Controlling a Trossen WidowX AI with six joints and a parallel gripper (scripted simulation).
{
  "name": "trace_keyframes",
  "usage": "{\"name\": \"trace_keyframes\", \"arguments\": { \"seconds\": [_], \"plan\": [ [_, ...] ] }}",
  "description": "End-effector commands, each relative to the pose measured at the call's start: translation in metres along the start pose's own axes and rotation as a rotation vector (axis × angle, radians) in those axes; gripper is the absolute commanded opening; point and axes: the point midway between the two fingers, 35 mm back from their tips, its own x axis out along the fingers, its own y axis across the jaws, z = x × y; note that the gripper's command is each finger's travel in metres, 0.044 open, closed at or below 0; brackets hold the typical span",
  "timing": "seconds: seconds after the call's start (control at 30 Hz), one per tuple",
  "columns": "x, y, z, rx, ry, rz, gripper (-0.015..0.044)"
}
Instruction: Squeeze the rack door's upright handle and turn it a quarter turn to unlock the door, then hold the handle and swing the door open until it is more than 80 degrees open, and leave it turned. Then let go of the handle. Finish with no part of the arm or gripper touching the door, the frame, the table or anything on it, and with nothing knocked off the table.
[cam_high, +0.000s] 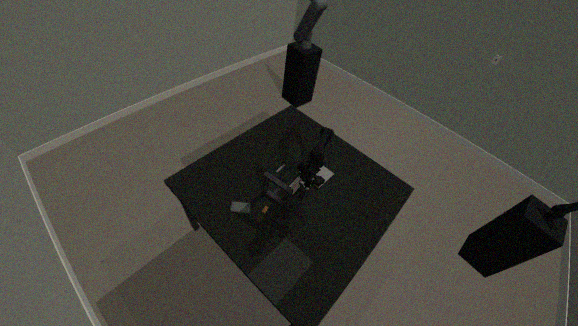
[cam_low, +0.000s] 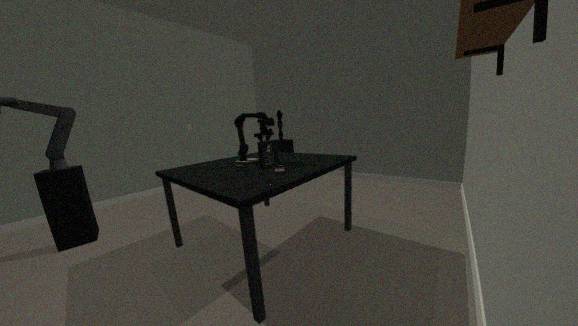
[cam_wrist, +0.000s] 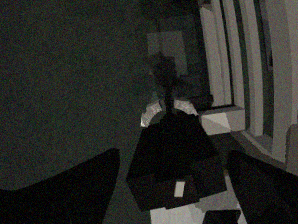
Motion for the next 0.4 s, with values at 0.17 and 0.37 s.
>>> {"name": "trace_keyframes", "arguments": {
  "seconds": [0.17, 0.37],
  "plan": [
    [-0.015, 0.000, 0.001, 0.005, -0.026, 0.010, 0.0299],
    [-0.025, 0.000, 0.000, 0.006, -0.039, 0.016, 0.0299]
  ]
}}
